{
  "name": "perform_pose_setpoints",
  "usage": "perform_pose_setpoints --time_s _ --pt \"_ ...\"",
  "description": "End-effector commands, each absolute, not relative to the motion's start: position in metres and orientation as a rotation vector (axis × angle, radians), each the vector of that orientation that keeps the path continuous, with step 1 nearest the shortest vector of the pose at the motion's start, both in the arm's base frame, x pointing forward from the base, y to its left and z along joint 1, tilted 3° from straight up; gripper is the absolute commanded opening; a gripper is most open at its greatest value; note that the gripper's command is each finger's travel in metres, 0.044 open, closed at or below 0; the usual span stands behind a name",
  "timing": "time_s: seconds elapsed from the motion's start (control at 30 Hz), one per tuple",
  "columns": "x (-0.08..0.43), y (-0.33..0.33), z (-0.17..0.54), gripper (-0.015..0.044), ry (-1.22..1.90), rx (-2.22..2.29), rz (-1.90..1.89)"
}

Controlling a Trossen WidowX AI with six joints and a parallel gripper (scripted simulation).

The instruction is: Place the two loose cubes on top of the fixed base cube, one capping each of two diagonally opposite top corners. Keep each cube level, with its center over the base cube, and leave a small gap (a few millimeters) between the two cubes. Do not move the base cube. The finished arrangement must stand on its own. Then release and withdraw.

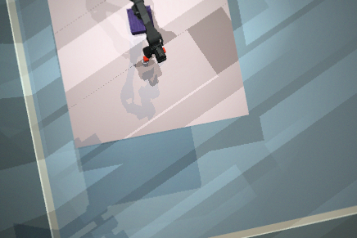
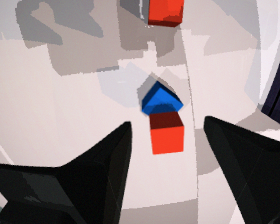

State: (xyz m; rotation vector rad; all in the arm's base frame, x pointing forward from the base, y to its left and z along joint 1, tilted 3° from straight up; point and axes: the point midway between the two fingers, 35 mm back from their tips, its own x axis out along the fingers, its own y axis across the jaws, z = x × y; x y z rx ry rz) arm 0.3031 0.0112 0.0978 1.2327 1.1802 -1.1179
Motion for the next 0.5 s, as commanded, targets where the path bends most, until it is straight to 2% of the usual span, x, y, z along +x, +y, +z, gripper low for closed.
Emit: perform_pose_setpoints --time_s 0.0,0.27,0.47 --pt "0.304 -0.015 0.106 0.0265 1.162 1.263 -1.145" --pt "0.294 -0.079 0.125 0.0265 1.115 1.326 -1.215" --pt "0.294 -0.085 0.113 0.0265 1.111 1.332 -1.221"
